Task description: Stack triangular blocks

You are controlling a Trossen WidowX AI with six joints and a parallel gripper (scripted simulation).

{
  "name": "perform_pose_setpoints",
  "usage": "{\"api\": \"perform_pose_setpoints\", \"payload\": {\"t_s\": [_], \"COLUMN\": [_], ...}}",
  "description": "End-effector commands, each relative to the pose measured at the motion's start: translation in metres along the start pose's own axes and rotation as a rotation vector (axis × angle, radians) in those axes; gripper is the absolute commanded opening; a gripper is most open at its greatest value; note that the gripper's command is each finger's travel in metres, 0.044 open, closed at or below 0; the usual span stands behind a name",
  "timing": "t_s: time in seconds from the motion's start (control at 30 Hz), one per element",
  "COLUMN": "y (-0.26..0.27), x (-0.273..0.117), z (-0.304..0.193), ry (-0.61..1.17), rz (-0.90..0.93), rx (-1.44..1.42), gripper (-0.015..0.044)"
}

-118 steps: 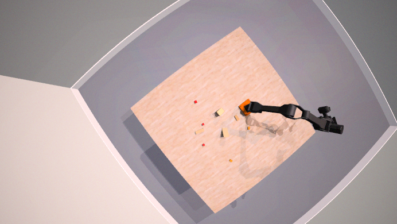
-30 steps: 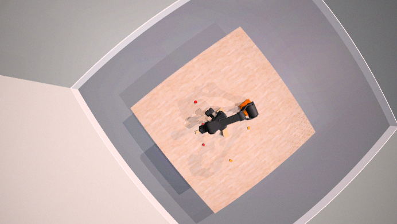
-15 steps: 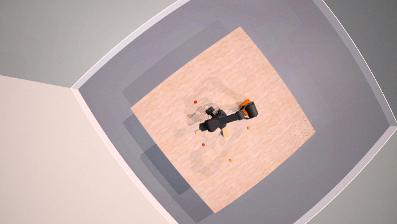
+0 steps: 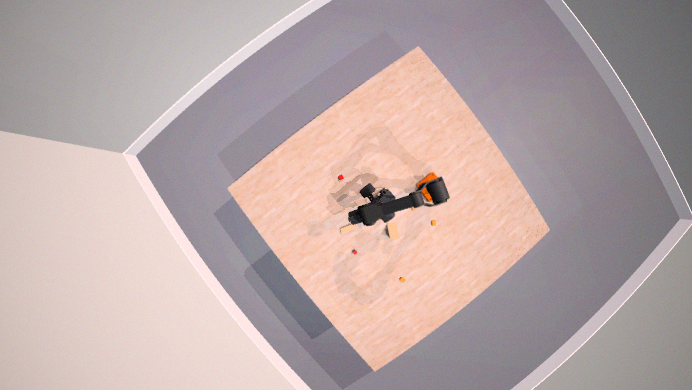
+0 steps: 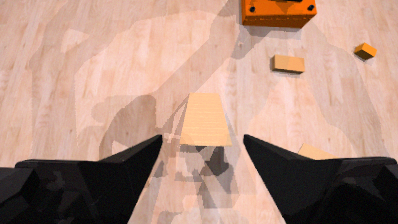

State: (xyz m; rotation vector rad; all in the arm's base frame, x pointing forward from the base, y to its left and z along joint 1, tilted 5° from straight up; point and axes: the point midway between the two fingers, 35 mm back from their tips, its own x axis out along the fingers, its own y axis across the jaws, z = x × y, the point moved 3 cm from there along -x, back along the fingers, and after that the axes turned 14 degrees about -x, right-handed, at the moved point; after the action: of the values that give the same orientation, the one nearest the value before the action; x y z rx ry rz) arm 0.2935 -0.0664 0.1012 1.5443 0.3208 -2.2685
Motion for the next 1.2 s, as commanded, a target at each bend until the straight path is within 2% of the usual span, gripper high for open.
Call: {"api": "perform_pose_setpoints", "payload": {"t_s": [0.0, 0.73, 1.0, 1.17], "y": [0.000, -0.001, -0.001, -0.001], "x": [0.007, 0.039, 0.039, 0.039], "z": [0.001, 0.007, 0.007, 0.007], "ry": [-0.001, -0.011, -0.011, -0.011], "rz": [-0.009, -0.035, -0.035, -0.035], "rx": [0.000, 0.020, 0.020, 0.020], "gripper": [0.0440, 0.0440, 0.0230, 0.0197]}}
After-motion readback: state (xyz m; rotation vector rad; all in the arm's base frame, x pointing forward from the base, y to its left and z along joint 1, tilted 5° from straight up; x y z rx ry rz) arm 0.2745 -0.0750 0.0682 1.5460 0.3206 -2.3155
